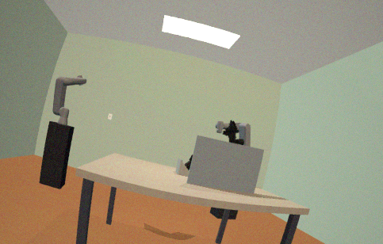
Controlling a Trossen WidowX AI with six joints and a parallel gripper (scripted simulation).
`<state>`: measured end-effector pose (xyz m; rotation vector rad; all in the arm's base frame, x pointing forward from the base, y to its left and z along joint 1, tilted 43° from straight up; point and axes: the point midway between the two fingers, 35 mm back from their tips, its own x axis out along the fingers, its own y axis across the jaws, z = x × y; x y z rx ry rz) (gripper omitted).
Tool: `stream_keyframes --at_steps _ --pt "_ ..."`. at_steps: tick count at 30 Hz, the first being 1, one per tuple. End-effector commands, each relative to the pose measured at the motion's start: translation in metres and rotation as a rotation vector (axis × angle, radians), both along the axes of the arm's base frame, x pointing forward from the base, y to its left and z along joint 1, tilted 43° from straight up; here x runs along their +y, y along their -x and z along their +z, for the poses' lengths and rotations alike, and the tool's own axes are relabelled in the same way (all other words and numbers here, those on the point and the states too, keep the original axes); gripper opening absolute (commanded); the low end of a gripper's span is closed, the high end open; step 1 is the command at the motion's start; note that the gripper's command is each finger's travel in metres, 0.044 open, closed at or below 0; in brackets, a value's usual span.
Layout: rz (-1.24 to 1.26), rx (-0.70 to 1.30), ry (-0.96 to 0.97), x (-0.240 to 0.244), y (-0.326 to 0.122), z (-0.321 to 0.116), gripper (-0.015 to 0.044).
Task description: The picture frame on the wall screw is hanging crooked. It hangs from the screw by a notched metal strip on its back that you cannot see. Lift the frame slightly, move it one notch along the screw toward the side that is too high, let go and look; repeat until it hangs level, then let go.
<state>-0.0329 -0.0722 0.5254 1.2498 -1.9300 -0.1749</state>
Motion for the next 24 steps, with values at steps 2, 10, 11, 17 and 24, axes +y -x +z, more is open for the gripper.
stream_keyframes --at_steps 2,10,11,17,24 --pt "0.269 -0.001 -0.089 -0.03 -0.03 -0.034 0.026" --pt "0.749 0.036 -0.264 -0.053 -0.108 -0.098 0.026" --pt "0.809 0.044 -0.289 -0.053 -0.119 -0.107 0.026" --pt "1.102 0.084 -0.412 -0.035 -0.167 -0.154 0.026" --pt "1.475 0.172 -0.588 0.018 -0.212 -0.222 0.026"
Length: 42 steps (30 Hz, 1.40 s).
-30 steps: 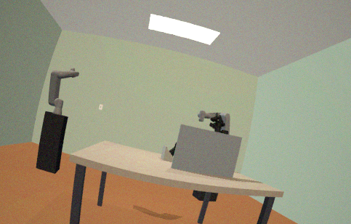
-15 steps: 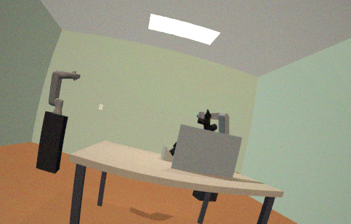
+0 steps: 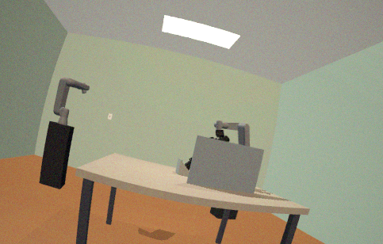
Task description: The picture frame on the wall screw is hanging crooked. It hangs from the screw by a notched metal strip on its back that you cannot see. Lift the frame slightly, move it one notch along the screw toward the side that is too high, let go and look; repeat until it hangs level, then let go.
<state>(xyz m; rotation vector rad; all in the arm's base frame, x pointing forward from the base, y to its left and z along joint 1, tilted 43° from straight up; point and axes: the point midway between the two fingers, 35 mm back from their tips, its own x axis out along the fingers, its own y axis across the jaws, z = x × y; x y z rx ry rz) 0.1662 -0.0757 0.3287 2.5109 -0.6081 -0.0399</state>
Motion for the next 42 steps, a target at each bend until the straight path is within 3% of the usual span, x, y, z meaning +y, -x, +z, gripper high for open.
stream_keyframes --at_steps 1,4,42 --pt "0.19 0.056 -0.066 0.03 -0.018 -0.035 0.026" --pt "0.268 0.083 -0.091 0.045 -0.023 -0.05 0.026" --pt "0.268 0.083 -0.091 0.045 -0.023 -0.05 0.026"
